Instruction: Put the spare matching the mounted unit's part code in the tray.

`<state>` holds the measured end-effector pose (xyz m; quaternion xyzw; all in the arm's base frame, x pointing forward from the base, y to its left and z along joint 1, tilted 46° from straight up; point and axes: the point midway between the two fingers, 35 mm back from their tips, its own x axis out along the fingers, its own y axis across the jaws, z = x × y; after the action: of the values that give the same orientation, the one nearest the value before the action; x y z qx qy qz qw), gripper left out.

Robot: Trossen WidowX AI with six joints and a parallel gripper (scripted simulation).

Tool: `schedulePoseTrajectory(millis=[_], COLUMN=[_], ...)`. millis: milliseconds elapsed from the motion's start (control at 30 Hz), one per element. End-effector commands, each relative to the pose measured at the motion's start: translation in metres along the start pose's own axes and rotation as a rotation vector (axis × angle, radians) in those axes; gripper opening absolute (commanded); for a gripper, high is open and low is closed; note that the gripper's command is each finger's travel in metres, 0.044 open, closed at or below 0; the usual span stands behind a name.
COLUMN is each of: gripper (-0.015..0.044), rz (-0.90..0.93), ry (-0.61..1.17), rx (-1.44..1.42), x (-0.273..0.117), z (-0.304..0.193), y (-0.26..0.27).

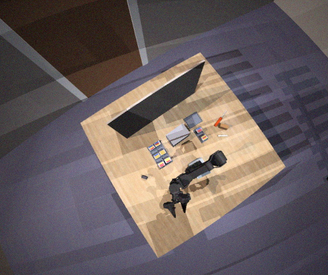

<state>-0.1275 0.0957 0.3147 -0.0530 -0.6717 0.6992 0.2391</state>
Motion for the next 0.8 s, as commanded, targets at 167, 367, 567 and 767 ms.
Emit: schedulePoseTrajectory(millis=[167,367,567,767], gripper=[0.0440,0.0440,0.0440,0.0440], rz=[0.000,-0.020,-0.061,-0.152], ry=[0.000,0.246,0.545,0.869], rx=[0.000,0.167,0.358,0.557], x=[0.000,-0.005,-0.030,-0.088], z=[0.000,-0.057,-0.126,-0.194], y=[0.000,-0.012,-0.032,-0.046])
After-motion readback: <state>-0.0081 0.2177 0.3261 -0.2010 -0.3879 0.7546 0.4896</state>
